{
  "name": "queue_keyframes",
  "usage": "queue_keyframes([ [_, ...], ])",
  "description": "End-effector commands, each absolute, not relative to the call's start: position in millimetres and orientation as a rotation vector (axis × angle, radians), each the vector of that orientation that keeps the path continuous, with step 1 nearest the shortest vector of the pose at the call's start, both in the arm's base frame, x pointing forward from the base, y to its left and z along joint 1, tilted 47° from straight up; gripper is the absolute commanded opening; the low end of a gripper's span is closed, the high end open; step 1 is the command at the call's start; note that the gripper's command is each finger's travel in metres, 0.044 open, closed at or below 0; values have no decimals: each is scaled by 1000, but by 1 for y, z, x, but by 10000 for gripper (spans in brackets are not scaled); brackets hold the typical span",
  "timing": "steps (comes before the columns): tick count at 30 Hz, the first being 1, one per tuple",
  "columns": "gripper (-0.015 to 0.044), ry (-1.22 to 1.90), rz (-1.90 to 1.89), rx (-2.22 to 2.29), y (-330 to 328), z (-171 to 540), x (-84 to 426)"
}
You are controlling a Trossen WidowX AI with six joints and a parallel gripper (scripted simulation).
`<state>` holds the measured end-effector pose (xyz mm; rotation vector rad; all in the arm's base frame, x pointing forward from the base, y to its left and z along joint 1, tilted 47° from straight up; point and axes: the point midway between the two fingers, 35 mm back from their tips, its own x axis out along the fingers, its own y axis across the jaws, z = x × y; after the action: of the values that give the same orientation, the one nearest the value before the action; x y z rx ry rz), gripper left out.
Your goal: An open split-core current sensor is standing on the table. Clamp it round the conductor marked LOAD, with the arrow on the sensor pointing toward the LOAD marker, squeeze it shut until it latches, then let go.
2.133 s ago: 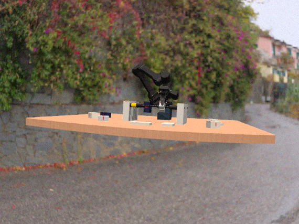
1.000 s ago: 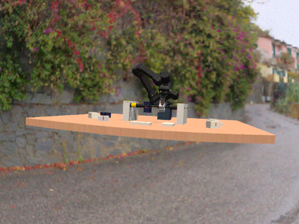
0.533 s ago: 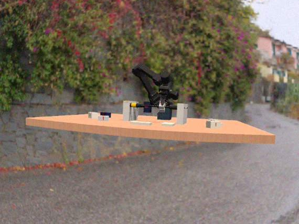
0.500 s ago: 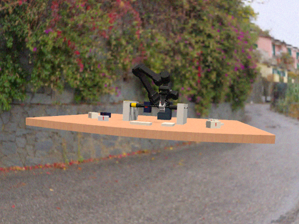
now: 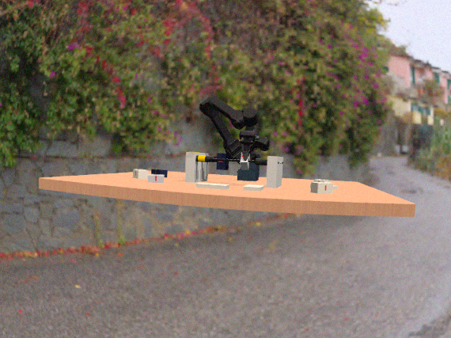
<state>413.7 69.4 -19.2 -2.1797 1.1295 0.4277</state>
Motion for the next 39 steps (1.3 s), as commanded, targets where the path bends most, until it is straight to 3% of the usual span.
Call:
queue_keyframes([
  [1,0,1128,429,-2185,70,-19,413],
  [39,0,1668,677,-1847,69,-18,419],
])
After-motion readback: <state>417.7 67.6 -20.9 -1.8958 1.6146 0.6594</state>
